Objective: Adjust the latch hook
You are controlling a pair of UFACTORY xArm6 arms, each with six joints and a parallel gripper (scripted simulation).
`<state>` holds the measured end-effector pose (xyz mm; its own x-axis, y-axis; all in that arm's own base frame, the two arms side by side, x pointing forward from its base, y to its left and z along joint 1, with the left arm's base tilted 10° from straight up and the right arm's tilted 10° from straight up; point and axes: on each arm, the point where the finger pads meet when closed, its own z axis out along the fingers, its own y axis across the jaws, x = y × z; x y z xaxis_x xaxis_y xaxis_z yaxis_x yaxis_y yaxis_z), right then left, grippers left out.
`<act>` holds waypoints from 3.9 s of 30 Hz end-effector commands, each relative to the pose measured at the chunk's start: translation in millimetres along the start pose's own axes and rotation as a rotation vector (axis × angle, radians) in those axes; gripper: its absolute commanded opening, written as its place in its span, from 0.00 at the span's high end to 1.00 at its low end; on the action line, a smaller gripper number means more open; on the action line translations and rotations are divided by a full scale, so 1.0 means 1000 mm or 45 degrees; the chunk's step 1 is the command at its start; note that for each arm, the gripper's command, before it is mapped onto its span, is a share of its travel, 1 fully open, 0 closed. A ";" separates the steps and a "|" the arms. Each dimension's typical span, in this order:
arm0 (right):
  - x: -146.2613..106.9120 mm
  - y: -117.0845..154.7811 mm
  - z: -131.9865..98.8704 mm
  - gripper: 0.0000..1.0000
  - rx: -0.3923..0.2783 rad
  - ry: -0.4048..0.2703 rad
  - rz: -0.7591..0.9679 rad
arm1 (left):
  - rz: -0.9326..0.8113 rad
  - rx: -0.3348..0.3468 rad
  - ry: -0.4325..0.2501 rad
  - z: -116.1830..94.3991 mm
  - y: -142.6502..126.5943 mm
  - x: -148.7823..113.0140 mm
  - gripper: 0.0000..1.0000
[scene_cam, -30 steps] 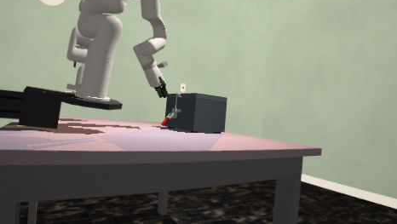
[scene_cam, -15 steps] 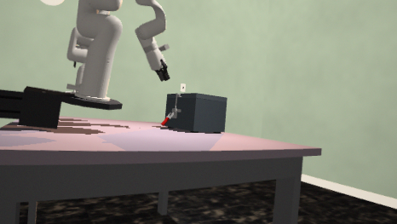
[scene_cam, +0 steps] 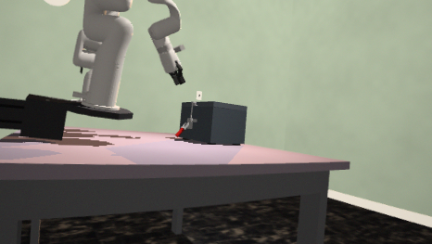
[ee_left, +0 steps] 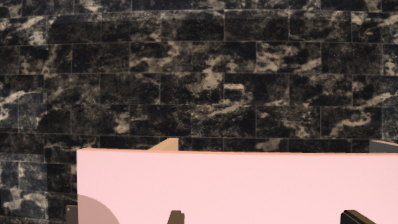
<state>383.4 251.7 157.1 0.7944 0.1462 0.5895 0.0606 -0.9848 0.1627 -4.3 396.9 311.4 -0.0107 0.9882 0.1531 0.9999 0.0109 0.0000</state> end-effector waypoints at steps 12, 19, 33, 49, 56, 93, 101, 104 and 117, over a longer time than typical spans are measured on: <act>0.002 -0.001 -0.001 0.59 0.002 -0.222 0.002 | 0.000 0.000 0.006 -0.002 0.000 0.001 0.00; 0.001 -0.001 0.000 0.59 0.003 -0.427 0.002 | 0.000 0.000 0.006 -0.002 0.000 0.001 0.00; 0.001 -0.001 0.001 0.59 0.002 -0.755 0.001 | 0.000 0.000 0.006 -0.002 0.000 0.001 0.00; 0.050 -0.002 0.045 0.00 0.002 -0.765 0.001 | 0.000 0.000 0.006 -0.002 0.000 0.001 0.00; 0.070 -0.002 0.063 0.00 0.002 -0.765 0.001 | 0.000 0.000 0.006 -0.002 0.000 0.001 0.00; 0.209 0.043 0.115 0.00 -0.263 -0.132 0.843 | 0.000 0.000 0.006 -0.002 0.000 0.001 0.00; 0.237 0.050 0.121 0.00 -0.252 0.003 1.011 | 0.000 0.000 0.006 -0.002 0.000 0.001 0.00; 0.246 0.052 0.122 0.00 -0.243 0.048 1.068 | 0.000 0.000 0.006 -0.002 0.000 0.001 0.00; 0.256 0.054 0.124 0.00 -0.230 0.099 1.132 | 0.000 0.000 0.006 -0.002 0.000 0.001 0.00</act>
<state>664.0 223.3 215.8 0.4635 -0.6460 0.6065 -0.6570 -0.7098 -0.2539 -4.3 396.9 311.4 -0.0107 0.9882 0.1531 0.9999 0.0109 0.0000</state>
